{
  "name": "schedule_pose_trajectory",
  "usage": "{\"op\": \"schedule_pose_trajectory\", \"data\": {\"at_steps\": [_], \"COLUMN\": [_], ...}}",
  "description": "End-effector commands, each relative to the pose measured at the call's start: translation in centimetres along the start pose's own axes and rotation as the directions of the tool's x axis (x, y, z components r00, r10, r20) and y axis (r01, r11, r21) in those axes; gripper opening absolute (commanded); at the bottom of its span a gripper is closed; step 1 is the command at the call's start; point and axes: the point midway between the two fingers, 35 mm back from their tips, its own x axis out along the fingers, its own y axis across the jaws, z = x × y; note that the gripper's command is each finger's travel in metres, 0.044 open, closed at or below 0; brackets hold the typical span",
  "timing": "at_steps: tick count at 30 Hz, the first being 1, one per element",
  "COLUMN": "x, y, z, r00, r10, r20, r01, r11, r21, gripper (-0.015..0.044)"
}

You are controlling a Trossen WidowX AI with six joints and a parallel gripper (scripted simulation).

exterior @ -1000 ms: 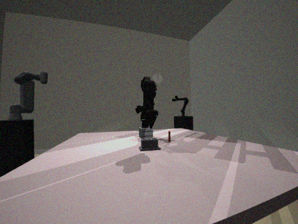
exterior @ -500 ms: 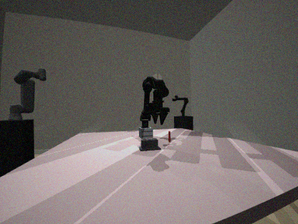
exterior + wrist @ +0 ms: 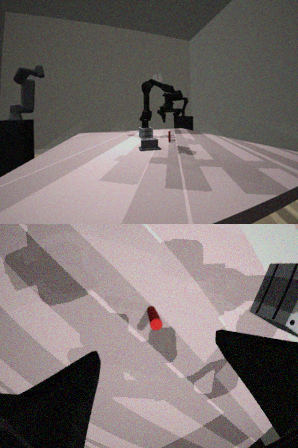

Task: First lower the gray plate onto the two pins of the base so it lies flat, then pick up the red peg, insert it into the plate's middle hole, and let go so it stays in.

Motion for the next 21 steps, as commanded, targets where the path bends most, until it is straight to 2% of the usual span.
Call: {"op": "schedule_pose_trajectory", "data": {"at_steps": [1,21], "x": [2.8,6.0], "y": [-0.5,-0.3], "z": [-0.3,-0.5], "r00": [1.0,1.0], "r10": [-0.018,-0.018], "r20": [-0.003,-0.003], "r01": [0.018,0.018], "r11": [1.0,1.0], "r21": [-0.002,-0.002], "gripper": [0.044,0.044]}}
